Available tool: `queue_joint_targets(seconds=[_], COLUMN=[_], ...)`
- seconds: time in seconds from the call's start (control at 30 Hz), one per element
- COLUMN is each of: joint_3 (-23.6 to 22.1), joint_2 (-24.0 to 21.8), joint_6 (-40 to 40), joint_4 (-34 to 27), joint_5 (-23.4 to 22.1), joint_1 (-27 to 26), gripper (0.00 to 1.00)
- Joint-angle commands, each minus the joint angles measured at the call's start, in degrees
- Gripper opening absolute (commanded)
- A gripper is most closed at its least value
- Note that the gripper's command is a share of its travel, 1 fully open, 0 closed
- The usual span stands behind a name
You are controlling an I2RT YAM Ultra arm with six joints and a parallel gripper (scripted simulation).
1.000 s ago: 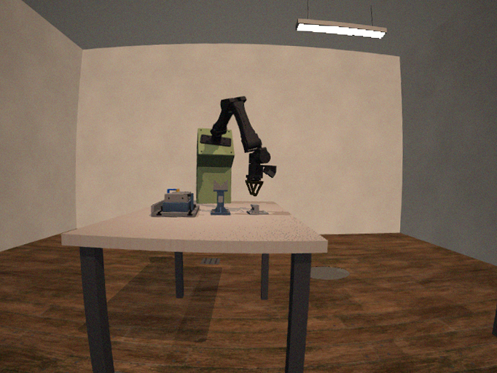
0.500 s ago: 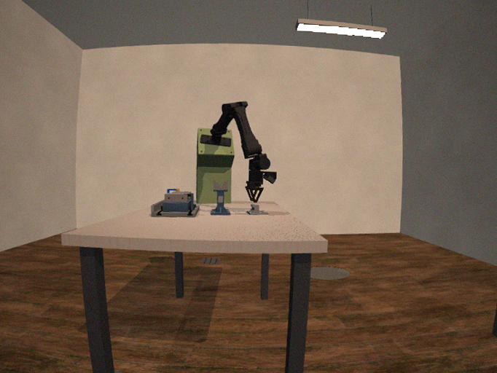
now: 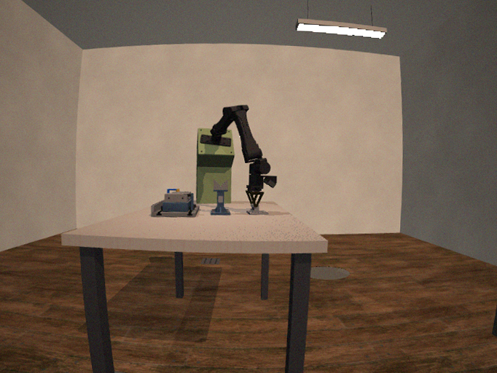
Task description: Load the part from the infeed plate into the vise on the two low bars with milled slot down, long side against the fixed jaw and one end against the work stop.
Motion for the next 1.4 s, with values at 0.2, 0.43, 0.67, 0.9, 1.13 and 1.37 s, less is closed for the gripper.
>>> queue_joint_targets(seconds=[0.2,0.43,0.67,0.9,1.13,1.37], joint_3=[2.71,3.68,4.15,4.55,4.64,4.67], joint_2=[1.68,2.81,3.38,3.47,3.40,3.52], joint_6=[-0.63,-0.73,-0.73,-0.78,-0.79,-0.78], joint_4=[1.14,1.30,1.33,1.26,1.32,1.26], joint_5=[-0.90,-1.05,-1.13,-1.18,-1.20,-1.20], joint_1=[-0.35,-0.38,-0.42,-0.67,-0.51,-0.52], gripper=[0.81,0.81,0.81,0.81,0.81,0.81])
